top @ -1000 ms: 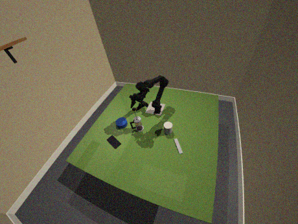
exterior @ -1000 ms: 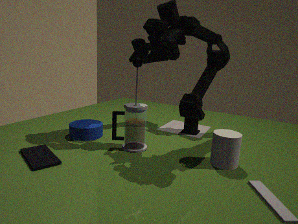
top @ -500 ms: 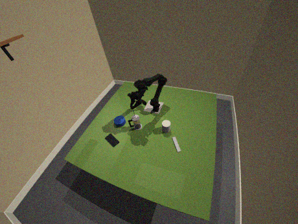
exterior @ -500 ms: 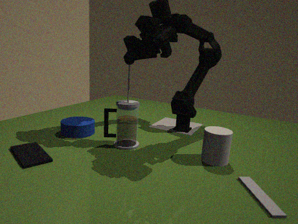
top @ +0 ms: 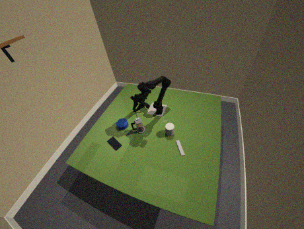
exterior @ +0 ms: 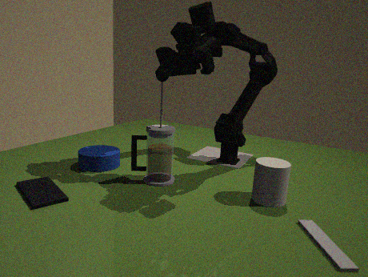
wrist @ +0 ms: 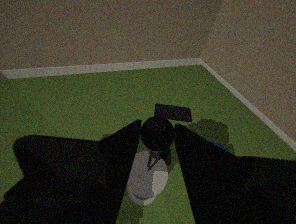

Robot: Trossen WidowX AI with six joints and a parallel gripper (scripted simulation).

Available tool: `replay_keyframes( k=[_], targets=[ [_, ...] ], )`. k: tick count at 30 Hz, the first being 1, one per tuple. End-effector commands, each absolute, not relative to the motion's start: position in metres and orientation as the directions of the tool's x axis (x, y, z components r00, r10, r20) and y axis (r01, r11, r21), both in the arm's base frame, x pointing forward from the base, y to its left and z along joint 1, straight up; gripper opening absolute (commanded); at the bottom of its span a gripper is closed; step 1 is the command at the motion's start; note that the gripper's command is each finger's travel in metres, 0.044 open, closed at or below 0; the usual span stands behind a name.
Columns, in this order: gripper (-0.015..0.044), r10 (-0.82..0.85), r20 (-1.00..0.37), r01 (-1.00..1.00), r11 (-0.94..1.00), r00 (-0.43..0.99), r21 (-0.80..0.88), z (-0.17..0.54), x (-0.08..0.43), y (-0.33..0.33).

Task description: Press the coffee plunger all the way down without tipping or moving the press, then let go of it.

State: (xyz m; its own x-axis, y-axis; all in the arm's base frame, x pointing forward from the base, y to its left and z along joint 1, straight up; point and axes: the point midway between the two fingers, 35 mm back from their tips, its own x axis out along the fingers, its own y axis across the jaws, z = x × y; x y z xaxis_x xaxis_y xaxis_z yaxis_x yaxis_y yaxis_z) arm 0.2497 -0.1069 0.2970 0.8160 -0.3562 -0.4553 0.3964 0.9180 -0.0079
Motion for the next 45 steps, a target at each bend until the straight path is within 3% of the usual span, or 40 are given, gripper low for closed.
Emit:
replay_keyframes(
  k=[1,45],
  targets=[
    [0.0127,-0.349,-0.489,0.398,0.917,0.800,-0.004,0.278,0.251,-0.107],
    [0.0127,-0.349,-0.488,0.398,0.917,0.800,-0.004,0.208,0.257,-0.110]
  ],
)
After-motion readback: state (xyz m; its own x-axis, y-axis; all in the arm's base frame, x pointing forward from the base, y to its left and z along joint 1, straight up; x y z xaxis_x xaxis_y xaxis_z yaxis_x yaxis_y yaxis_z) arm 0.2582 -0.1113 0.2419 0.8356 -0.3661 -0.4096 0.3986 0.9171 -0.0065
